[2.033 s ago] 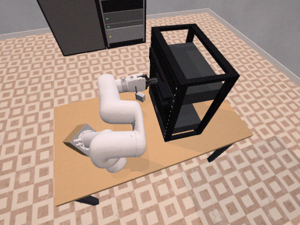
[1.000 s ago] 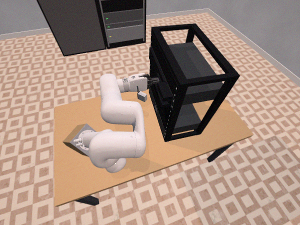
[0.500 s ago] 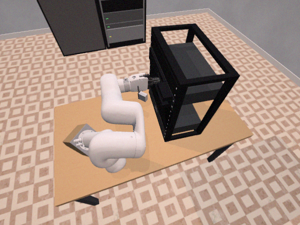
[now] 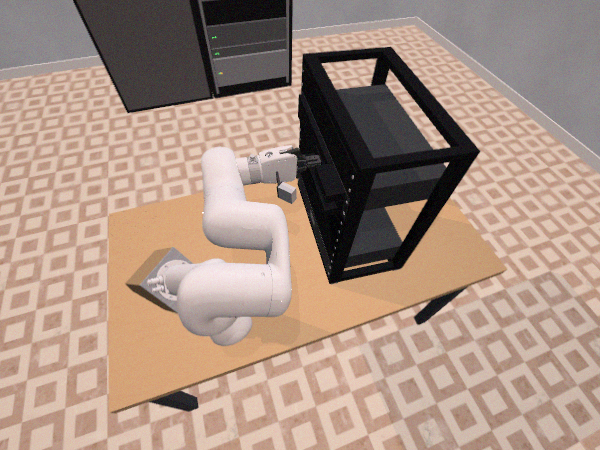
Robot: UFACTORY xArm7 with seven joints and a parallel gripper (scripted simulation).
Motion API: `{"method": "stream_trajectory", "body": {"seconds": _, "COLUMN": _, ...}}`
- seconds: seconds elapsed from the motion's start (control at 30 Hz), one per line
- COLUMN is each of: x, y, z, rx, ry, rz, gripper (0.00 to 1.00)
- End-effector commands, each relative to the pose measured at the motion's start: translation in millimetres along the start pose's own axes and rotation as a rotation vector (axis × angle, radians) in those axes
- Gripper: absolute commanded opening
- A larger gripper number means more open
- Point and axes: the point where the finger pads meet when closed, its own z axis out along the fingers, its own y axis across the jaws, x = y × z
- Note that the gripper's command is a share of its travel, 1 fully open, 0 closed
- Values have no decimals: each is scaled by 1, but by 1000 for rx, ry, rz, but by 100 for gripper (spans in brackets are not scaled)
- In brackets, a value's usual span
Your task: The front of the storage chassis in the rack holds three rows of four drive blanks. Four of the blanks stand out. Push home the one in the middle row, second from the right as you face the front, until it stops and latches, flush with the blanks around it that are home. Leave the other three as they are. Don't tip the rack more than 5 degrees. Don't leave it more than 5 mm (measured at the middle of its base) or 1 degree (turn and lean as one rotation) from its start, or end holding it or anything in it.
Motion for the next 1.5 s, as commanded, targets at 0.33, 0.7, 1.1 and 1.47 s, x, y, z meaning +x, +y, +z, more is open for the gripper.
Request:
{"method": "stream_trajectory", "body": {"seconds": 0.33, "x": 0, "y": -2, "z": 3, "rx": 2, "ry": 1, "rz": 4, "gripper": 0}}
{"method": "stream_trajectory", "body": {"seconds": 0.7, "x": 0, "y": -2, "z": 2, "rx": 2, "ry": 0, "rz": 4, "gripper": 0}}
{"method": "stream_trajectory", "body": {"seconds": 1.1, "x": 0, "y": -2, "z": -49, "rx": 2, "ry": 0, "rz": 4, "gripper": 0}}
{"method": "stream_trajectory", "body": {"seconds": 1.47, "x": 0, "y": -2, "z": -89, "rx": 2, "ry": 0, "rz": 4, "gripper": 0}}
